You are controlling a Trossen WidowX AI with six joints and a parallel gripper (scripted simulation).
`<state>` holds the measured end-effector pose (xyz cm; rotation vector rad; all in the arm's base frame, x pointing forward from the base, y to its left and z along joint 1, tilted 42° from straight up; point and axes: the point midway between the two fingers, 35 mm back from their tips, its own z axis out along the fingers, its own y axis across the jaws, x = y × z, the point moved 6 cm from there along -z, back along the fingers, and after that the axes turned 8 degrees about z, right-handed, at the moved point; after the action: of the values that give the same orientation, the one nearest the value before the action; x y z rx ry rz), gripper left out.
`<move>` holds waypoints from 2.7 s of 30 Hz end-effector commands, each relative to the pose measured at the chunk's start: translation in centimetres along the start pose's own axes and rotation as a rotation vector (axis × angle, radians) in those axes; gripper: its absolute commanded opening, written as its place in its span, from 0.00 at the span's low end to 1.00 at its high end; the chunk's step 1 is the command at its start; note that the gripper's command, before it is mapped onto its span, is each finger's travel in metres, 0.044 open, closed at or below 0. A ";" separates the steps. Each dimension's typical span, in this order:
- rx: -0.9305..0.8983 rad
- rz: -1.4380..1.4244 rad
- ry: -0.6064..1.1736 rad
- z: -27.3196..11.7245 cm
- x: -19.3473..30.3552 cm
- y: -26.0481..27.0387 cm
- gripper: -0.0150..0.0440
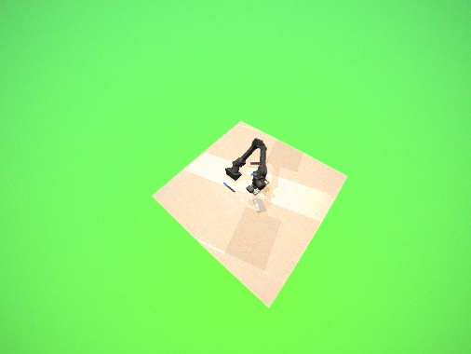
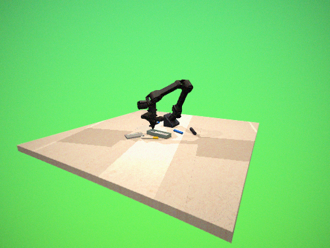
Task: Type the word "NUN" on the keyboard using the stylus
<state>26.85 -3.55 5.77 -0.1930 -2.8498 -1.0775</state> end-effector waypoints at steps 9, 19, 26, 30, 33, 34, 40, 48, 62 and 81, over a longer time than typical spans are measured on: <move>0.004 -0.012 -0.003 -0.1 2.2 1.2 0.25; 0.003 -0.012 -0.002 -0.1 2.9 1.6 0.25; 0.002 -0.012 -0.003 -0.1 3.7 7.6 0.25; 0.000 -0.012 -0.002 0.0 3.9 8.5 0.25; 0.000 -0.012 -0.002 0.0 3.9 8.5 0.25; 0.000 -0.012 -0.002 0.0 3.9 8.5 0.25; 0.000 -0.012 -0.002 -0.3 3.9 8.5 0.25; 0.002 -0.011 -0.001 -6.0 3.9 8.5 0.25; -0.002 -0.010 -0.006 -5.4 3.8 8.5 0.30; 0.099 0.329 0.032 -4.3 5.6 10.3 0.51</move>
<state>24.03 0.45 15.94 -0.3899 -2.7810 -0.9900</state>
